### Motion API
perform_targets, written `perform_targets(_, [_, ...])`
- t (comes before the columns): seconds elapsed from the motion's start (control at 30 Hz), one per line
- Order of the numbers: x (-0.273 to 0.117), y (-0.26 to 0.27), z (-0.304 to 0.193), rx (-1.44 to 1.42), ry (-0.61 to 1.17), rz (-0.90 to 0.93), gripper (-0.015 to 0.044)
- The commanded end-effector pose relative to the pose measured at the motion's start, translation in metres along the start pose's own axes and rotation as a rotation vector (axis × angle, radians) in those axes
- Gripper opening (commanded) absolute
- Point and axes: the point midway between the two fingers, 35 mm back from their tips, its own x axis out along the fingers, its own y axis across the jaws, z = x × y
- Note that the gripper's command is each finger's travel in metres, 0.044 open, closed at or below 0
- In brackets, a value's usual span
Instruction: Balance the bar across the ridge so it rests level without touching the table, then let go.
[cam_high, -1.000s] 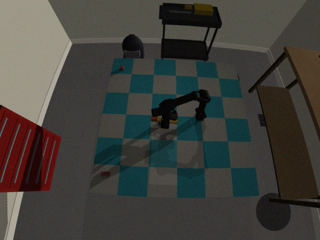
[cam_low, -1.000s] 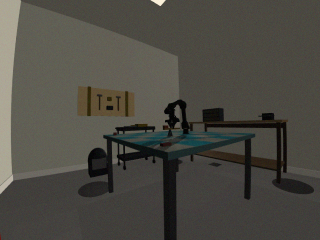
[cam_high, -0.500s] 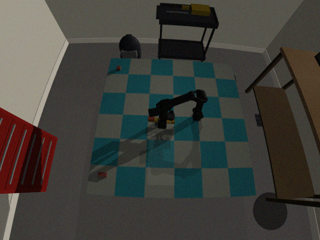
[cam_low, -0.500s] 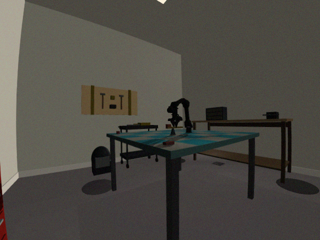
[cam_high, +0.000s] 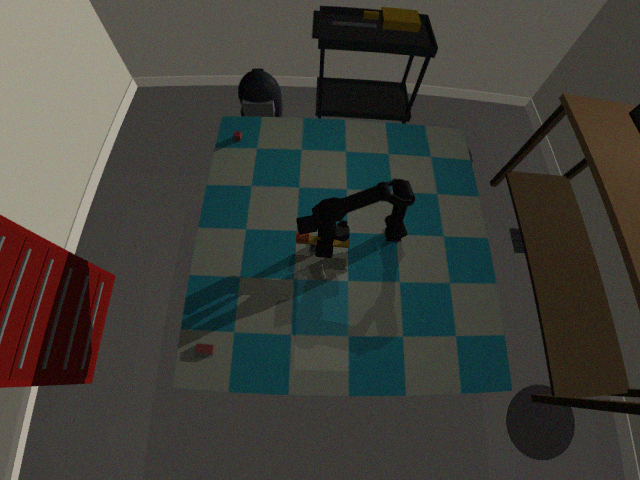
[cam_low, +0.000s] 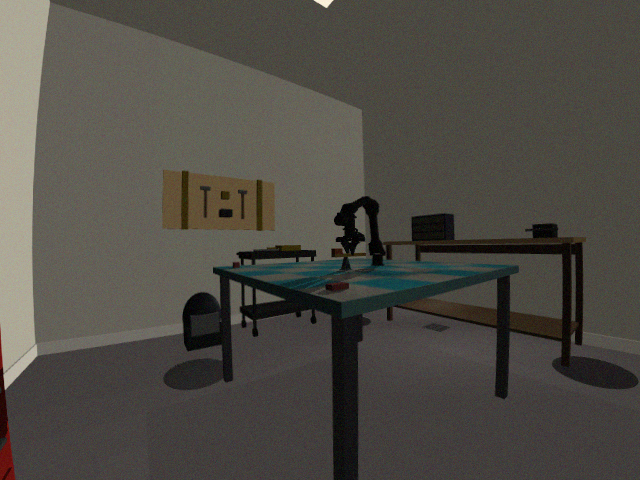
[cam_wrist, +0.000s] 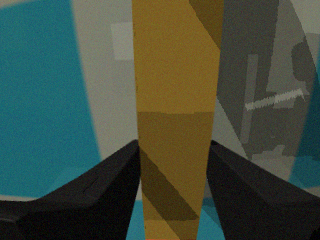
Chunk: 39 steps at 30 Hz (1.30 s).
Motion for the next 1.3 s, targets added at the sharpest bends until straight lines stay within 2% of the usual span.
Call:
perform_targets(0.0, [0.0,0.0,0.0,0.0,0.0,0.0,0.0])
perform_targets(0.7, [0.0,0.0,0.0,0.0,0.0,0.0,0.0])
perform_targets(0.9, [0.0,0.0,0.0,0.0,0.0,0.0,0.0157])
perform_targets(1.27, [0.0,0.0,0.0,0.0,0.0,0.0,0.0167])
